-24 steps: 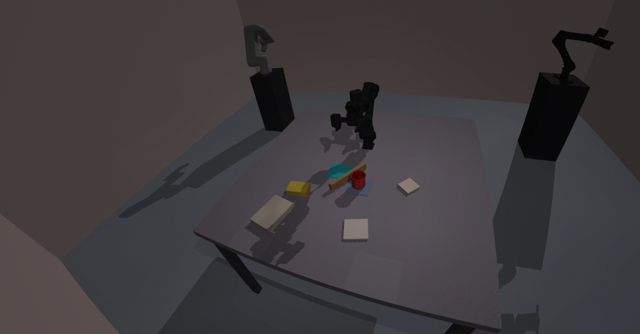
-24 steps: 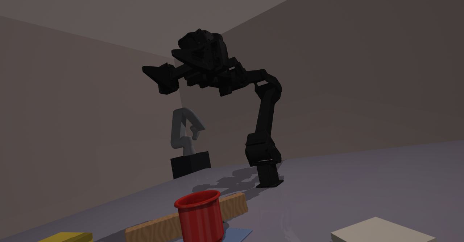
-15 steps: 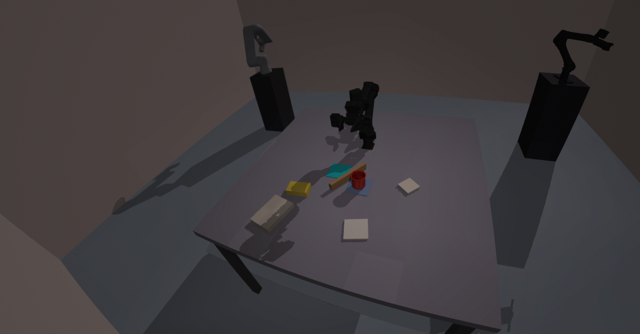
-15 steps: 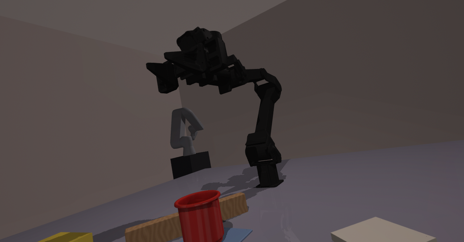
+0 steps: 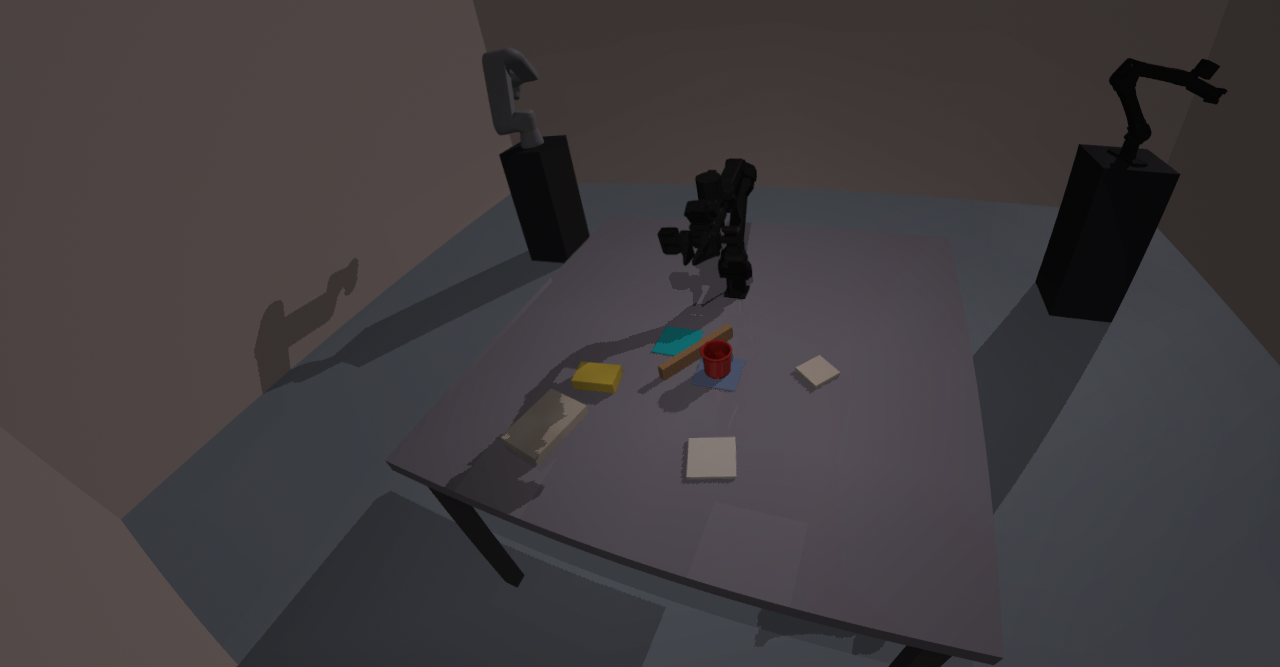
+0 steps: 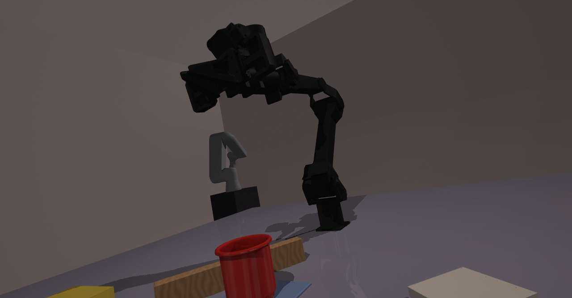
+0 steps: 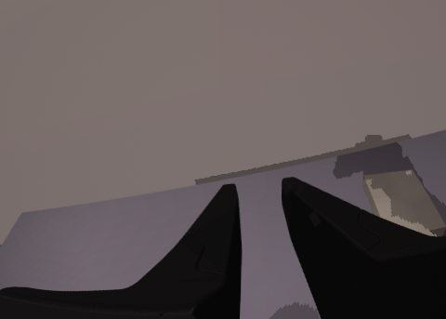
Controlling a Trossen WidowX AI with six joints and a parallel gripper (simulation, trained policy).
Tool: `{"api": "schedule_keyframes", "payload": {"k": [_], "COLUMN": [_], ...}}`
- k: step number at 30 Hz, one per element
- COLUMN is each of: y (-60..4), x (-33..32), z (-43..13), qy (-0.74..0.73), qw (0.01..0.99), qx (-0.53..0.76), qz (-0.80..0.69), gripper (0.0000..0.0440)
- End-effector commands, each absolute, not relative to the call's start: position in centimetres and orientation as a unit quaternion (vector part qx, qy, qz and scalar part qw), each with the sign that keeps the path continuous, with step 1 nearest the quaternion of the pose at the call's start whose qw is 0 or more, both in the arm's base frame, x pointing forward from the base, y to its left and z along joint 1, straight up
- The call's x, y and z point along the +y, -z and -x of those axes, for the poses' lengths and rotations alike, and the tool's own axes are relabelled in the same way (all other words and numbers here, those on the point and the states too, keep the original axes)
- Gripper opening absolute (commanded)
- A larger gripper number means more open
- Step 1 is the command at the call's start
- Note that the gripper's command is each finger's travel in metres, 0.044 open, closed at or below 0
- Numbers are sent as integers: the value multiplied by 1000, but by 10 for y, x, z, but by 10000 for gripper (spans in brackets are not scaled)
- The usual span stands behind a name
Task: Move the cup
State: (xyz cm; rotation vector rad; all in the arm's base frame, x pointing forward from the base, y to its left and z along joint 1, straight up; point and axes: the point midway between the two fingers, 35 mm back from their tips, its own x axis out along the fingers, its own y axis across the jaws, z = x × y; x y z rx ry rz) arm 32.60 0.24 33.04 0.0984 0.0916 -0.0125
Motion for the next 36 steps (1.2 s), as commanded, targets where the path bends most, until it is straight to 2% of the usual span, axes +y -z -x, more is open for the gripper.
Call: {"api": "schedule_keyframes", "payload": {"k": [1, 7, 36], "y": [-334, -335, -326], "x": [4, 8, 25], "z": [-330, -337, -366], "qy": [6, 6, 43], "qw": [996, 991, 933], "qx": [62, 91, 248], "qz": [-71, -101, -258], "gripper": [103, 119, 134]}}
